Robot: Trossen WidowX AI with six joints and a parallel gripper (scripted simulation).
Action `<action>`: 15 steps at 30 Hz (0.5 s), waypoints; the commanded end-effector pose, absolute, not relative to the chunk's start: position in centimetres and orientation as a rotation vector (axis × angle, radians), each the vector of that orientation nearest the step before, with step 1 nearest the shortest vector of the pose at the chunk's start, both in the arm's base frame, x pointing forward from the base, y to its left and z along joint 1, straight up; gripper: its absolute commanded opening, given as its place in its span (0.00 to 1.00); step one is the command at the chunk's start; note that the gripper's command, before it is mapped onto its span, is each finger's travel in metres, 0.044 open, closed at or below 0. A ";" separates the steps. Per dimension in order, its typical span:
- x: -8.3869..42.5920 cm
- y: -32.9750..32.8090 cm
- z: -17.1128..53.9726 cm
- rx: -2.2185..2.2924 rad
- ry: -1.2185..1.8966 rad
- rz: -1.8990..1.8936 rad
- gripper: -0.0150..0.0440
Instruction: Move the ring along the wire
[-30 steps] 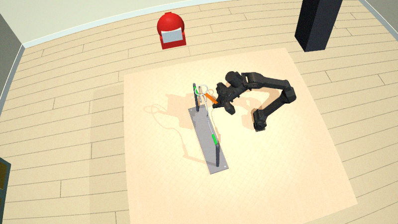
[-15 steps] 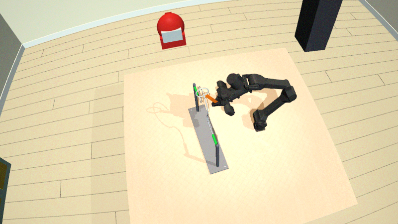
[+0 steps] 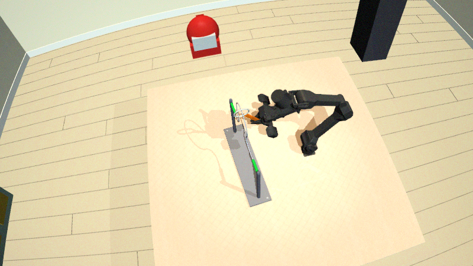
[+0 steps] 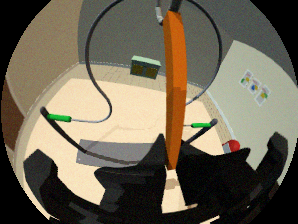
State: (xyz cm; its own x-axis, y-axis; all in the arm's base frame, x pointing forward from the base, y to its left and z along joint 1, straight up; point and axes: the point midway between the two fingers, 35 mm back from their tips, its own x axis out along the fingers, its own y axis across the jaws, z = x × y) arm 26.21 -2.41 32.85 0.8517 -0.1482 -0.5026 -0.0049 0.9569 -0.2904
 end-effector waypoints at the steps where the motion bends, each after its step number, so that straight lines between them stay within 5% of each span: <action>1: 26.2 -2.6 32.9 -0.338 0.537 -0.093 0.00; 15: 26.3 -3.5 33.2 -0.523 0.503 -0.151 0.00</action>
State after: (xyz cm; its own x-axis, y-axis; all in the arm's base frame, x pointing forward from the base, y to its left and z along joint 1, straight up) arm 26.31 -3.27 33.14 0.8654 -0.2455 -0.4368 0.0066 0.8773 -0.4799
